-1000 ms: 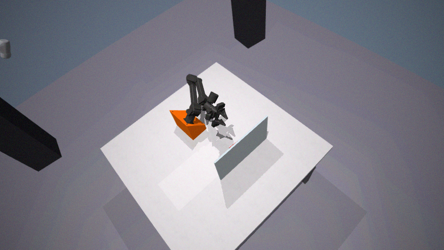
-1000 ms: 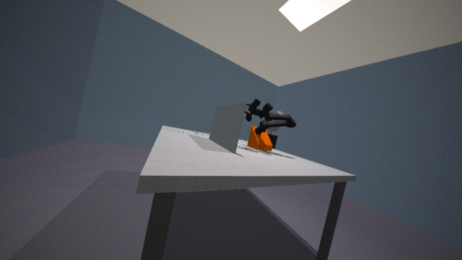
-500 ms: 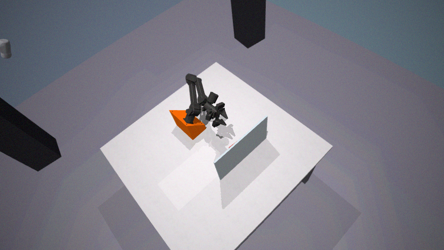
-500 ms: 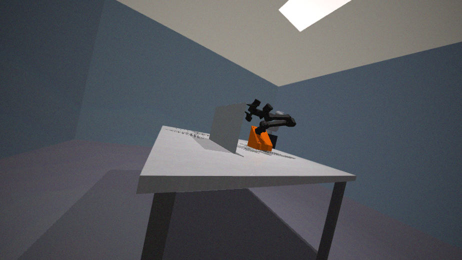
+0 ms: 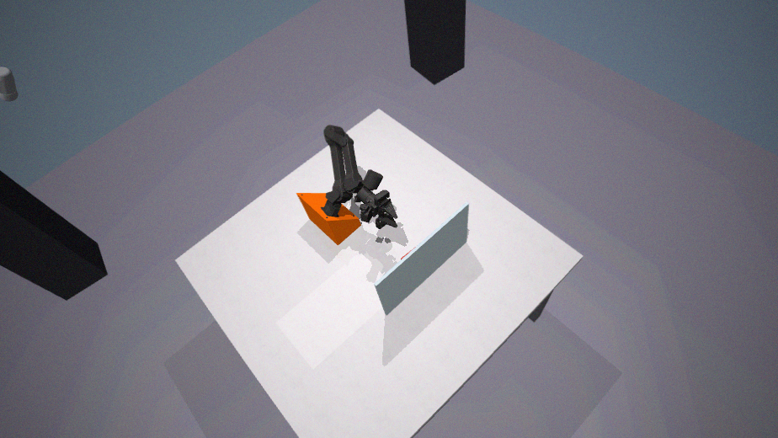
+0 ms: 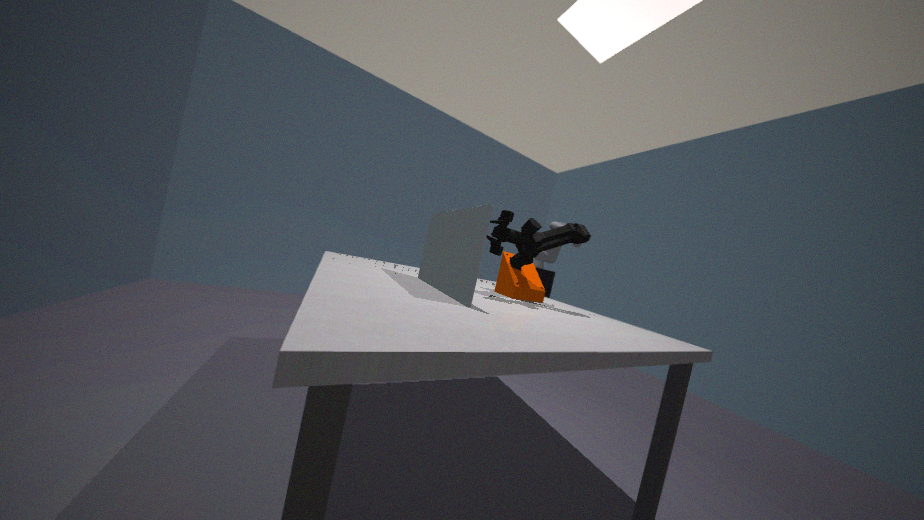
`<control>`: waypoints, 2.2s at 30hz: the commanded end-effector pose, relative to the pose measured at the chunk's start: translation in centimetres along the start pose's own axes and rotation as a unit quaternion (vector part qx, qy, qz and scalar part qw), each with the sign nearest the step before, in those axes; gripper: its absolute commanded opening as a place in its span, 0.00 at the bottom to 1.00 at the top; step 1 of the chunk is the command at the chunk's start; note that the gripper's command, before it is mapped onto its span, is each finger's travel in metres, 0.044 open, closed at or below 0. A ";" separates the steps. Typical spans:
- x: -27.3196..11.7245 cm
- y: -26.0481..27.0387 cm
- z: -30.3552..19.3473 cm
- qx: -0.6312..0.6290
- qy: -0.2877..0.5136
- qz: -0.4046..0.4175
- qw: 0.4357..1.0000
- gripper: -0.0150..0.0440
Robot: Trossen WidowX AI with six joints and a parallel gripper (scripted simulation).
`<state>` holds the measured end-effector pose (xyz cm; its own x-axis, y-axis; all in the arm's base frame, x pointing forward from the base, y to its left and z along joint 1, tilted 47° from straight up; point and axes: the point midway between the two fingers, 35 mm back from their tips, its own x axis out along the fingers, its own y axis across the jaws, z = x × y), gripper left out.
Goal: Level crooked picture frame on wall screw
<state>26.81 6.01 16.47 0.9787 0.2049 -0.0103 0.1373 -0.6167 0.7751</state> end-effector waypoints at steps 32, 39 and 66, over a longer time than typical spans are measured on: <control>7.7 -5.8 -0.7 0.005 -0.002 0.000 1.000 0.69; 7.9 -6.2 -0.7 0.005 -0.002 0.000 1.000 0.69; 10.2 -6.1 -0.7 0.005 -0.001 0.000 1.000 0.69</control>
<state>35.25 12.24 12.10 0.9800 0.1989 -0.0108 0.1347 -0.6217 0.7716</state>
